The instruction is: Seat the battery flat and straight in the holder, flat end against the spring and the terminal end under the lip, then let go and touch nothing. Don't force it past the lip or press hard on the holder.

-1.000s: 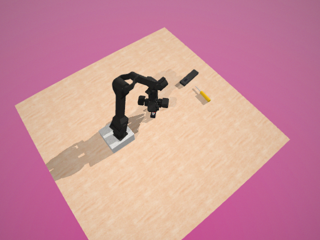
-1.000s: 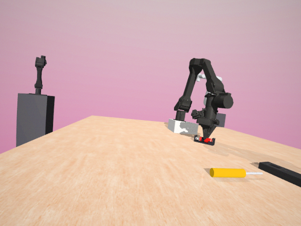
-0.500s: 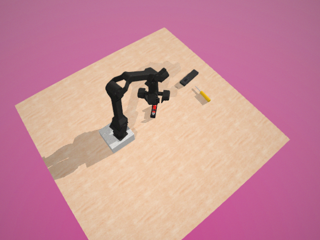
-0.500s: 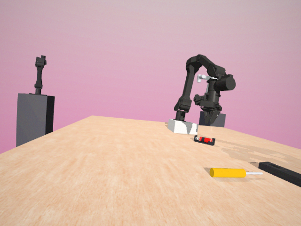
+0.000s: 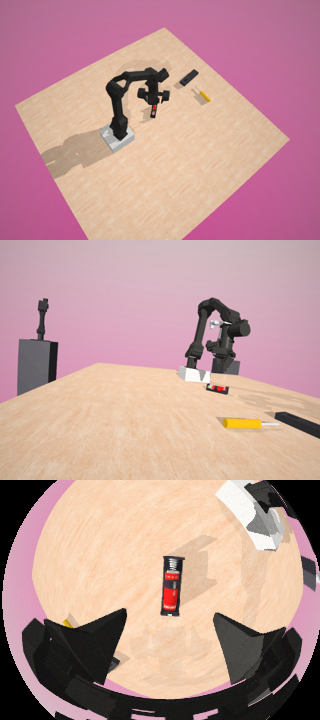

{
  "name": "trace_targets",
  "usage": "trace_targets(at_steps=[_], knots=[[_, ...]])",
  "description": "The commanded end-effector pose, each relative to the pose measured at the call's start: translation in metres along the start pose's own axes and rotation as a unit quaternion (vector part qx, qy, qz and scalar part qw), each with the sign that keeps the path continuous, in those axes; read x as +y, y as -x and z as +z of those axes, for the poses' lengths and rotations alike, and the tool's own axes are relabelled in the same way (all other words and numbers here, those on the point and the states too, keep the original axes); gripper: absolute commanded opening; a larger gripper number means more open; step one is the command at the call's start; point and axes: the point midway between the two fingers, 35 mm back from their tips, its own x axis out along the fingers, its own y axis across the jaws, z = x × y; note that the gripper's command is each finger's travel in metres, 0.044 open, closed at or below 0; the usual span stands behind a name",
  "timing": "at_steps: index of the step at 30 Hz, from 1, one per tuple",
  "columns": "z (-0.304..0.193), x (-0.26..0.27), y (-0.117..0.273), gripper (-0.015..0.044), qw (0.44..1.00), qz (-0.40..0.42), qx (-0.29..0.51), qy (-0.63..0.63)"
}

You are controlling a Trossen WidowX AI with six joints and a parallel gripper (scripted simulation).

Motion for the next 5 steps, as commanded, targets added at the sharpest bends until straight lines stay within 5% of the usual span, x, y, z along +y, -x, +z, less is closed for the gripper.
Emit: trace_targets(at_steps=[1,5], knots=[[0.0005,0.0000,-0.0003,0.0440,1.000,-0.001,-0.002,0.002],[0.0005,0.0000,-0.0003,0.0440,1.000,-0.001,-0.002,0.002]])
